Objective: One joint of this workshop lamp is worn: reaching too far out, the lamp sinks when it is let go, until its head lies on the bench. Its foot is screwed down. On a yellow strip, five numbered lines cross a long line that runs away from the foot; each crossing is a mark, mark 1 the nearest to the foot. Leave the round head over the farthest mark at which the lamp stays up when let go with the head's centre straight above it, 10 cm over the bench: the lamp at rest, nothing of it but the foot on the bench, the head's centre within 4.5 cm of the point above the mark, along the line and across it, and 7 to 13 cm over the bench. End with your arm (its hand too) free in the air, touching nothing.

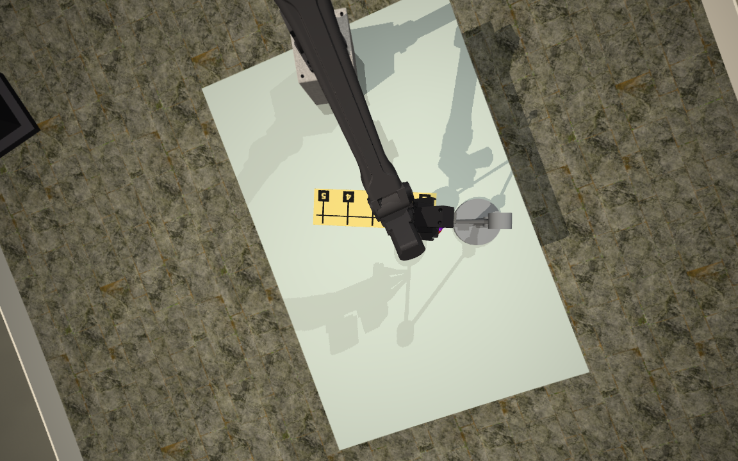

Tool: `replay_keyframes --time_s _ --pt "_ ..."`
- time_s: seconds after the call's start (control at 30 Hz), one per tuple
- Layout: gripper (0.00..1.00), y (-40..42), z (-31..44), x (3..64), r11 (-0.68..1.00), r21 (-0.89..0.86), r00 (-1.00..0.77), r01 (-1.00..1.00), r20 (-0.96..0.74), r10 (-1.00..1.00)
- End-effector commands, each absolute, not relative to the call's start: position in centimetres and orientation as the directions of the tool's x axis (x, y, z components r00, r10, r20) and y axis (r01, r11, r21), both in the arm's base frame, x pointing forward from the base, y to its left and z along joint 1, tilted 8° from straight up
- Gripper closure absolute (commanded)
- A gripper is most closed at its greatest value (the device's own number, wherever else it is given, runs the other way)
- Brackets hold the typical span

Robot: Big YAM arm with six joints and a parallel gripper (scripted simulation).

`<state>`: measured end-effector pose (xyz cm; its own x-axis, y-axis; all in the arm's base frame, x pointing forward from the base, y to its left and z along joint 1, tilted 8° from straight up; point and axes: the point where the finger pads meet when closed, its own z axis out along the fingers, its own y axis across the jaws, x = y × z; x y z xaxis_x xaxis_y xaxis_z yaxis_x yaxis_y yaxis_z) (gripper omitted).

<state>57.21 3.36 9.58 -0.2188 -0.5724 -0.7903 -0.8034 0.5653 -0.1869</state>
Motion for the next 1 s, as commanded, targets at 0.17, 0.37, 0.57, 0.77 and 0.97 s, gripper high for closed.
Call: replay_keyframes --time_s 0.17,0.37,0.57,0.77,0.97 --pt "1.00 3.8 6.3 56.4 0.563 -0.145 -0.272 -0.814 -0.760 -0.590" --pt "1.00 4.2 5.6 56.3 0.563 -0.145 -0.272 -0.814 -0.760 -0.590" --pt "1.00 4.6 5.0 56.3 0.563 -0.145 -0.272 -0.814 -0.760 -0.590" --pt "1.00 4.7 4.6 56.1 0.563 -0.145 -0.272 -0.814 -0.760 -0.590" --pt "1.00 4.9 3.9 55.9 0.563 -0.145 -0.272 -0.814 -0.760 -0.590"
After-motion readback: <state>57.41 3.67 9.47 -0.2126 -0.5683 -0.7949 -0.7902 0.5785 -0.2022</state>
